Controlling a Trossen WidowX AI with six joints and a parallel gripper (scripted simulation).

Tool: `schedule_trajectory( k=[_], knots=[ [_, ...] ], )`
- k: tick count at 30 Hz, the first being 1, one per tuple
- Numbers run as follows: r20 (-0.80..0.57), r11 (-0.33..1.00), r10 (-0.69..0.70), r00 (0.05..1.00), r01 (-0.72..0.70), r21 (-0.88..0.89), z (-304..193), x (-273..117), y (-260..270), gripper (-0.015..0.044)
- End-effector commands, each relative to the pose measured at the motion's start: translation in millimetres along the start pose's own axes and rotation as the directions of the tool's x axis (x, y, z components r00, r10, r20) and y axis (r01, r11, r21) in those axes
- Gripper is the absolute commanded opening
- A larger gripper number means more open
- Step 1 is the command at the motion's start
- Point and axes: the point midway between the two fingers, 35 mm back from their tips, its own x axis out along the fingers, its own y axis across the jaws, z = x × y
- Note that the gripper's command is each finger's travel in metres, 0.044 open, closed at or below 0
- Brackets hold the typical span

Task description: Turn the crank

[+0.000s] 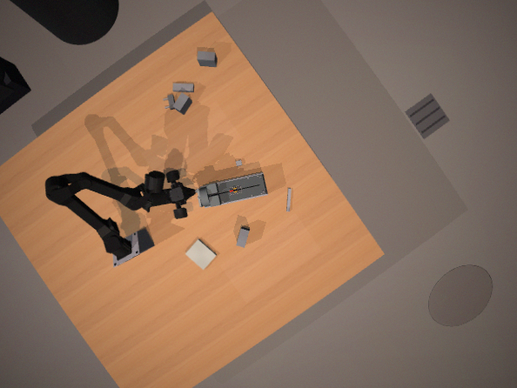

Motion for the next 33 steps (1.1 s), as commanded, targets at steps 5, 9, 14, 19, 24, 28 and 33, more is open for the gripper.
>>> schedule_trajectory(
  k=[5, 9, 14, 19, 24, 28, 33],
  knots=[
    [0.004, 1.000, 0.005, 1.000, -0.005, -0.004, 9.8, -9.8, -0.6, 0.0000],
    [0.004, 1.000, 0.005, 1.000, -0.005, -0.005, 13.9, -13.9, -3.5, 0.0000],
    [0.005, 1.000, 0.005, 1.000, -0.005, -0.005, 18.5, -18.4, -8.6, 0.0000],
    [0.005, 1.000, 0.004, 1.000, -0.004, -0.006, 22.2, -22.0, -15.0, 0.0000],
    [0.005, 1.000, 0.004, 1.000, -0.004, -0.006, 24.4, -24.1, -21.7, 0.0000],
    [0.005, 1.000, 0.003, 1.000, -0.003, -0.006, 25.0, -24.9, -26.8, 0.0000],
    [0.005, 1.000, 0.003, 1.000, -0.003, -0.006, 24.5, -24.6, -32.3, 0.0000]
  ],
)
